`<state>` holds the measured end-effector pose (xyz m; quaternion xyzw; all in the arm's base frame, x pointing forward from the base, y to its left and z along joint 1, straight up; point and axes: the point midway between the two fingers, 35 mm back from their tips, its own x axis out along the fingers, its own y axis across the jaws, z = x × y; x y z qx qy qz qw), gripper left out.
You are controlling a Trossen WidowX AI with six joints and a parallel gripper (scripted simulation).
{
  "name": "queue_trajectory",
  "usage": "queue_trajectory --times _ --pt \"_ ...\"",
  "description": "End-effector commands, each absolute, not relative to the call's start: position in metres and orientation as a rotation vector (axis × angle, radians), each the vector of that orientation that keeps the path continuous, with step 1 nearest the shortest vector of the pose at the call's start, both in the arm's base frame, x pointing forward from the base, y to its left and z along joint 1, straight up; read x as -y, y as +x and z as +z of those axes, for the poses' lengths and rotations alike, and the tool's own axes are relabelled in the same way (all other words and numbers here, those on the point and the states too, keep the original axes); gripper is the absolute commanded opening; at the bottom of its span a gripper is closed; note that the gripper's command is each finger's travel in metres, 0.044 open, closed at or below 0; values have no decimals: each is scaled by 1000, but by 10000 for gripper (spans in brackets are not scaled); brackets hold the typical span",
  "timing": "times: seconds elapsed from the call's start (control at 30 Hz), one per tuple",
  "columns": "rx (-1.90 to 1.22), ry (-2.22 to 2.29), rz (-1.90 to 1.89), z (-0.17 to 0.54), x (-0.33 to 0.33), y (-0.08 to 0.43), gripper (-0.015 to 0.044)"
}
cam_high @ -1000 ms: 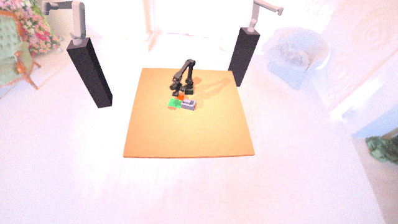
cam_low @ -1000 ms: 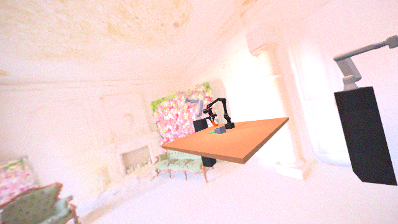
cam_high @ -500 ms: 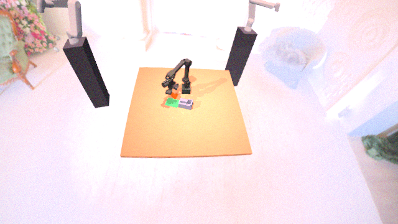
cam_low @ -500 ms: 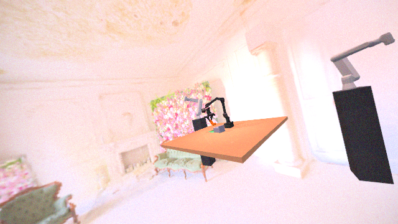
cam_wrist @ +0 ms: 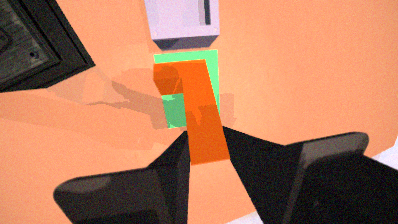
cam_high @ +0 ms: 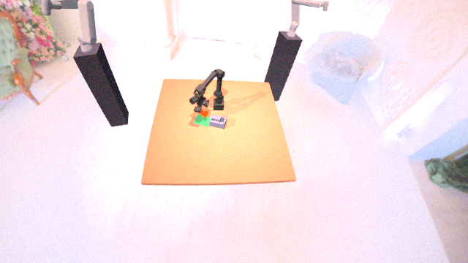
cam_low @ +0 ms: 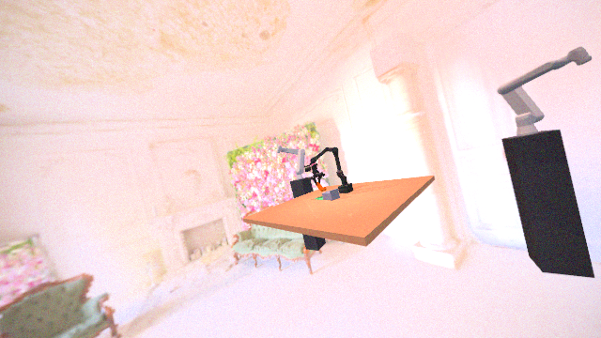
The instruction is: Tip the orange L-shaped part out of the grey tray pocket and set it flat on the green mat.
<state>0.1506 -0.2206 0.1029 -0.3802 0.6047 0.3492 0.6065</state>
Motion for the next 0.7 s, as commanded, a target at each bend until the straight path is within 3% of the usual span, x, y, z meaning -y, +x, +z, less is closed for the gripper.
queue_trajectory --times 0.0,0.67 --pt "-1395 -874 819 94 219 150 0" --pt "-1395 -874 819 63 220 151 0"
